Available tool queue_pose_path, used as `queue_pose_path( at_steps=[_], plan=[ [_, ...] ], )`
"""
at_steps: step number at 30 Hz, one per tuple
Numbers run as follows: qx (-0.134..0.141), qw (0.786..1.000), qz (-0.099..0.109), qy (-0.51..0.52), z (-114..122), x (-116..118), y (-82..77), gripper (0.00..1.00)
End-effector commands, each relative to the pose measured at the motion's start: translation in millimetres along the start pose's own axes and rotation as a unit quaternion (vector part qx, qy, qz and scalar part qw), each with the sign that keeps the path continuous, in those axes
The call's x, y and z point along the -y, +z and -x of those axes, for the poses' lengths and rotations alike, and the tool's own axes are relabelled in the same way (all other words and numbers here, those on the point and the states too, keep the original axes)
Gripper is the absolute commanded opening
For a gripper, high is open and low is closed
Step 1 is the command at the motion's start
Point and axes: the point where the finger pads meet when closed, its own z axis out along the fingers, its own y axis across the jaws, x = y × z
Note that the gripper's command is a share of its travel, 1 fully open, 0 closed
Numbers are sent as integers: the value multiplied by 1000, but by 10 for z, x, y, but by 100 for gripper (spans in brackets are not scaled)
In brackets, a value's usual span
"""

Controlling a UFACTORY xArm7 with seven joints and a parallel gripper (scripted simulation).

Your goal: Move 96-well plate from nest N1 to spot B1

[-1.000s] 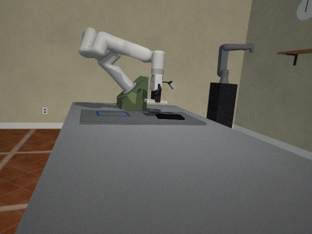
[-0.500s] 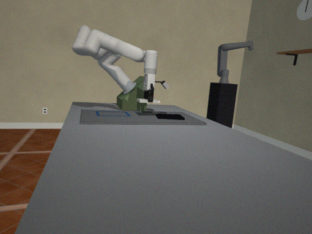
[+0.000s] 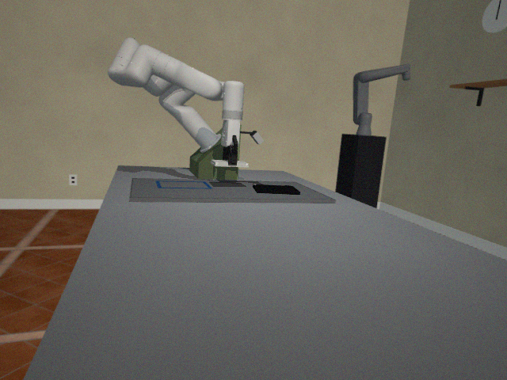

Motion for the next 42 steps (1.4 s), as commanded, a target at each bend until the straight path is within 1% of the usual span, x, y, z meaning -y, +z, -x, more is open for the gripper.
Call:
queue_pose_path(
  at_steps=[1, 5, 7, 22, 24, 39, 42],
  plan=[
    [-2, 1000, 3, 0, 194, 48, -18, 0],
    [-2, 1000, 3, 0, 322, 86, -12, 0],
    [-2, 1000, 3, 0, 322, 86, -12, 0],
    [-2, 1000, 3, 0, 802, 230, 9, 0],
    [-2, 1000, 3, 0, 802, 230, 9, 0],
    [-2, 1000, 3, 0, 1282, 375, 30, 0],
    [-2, 1000, 3, 0, 1314, 384, 31, 0]
  ],
)
